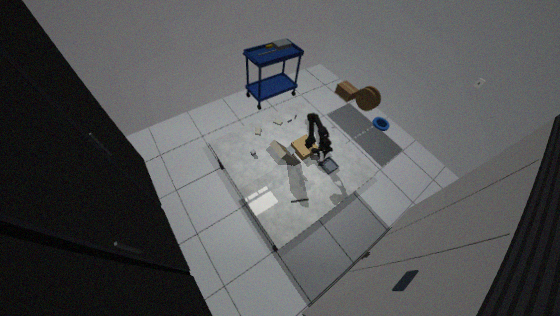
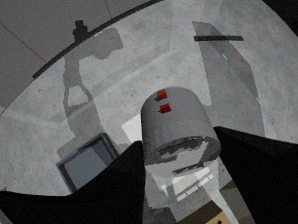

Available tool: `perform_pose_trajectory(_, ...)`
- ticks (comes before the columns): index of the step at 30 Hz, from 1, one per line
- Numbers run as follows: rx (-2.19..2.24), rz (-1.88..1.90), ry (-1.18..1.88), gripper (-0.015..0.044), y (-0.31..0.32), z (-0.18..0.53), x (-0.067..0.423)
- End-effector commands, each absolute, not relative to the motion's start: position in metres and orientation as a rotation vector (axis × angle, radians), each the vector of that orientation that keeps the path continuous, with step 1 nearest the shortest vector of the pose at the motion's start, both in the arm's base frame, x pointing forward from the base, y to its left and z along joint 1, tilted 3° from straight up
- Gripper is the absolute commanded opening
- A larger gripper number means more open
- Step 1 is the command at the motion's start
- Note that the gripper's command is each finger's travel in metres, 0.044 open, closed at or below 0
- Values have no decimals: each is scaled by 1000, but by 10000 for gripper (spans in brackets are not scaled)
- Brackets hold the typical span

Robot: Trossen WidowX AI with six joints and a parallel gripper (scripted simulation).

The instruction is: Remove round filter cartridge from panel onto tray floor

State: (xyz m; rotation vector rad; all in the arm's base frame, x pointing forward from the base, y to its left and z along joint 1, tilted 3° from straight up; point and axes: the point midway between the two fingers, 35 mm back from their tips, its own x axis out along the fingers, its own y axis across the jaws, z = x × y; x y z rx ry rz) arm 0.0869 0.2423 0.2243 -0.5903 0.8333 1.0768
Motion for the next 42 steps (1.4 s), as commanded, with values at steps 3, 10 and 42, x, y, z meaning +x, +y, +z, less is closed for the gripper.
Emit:
perform_pose_trajectory(3,-648,1164,817,0,256,202,65)
perform_pose_trajectory(10,-712,1271,787,0,269,174,35)
perform_pose_trajectory(42,-927,1626,657,0,263,58,-73)
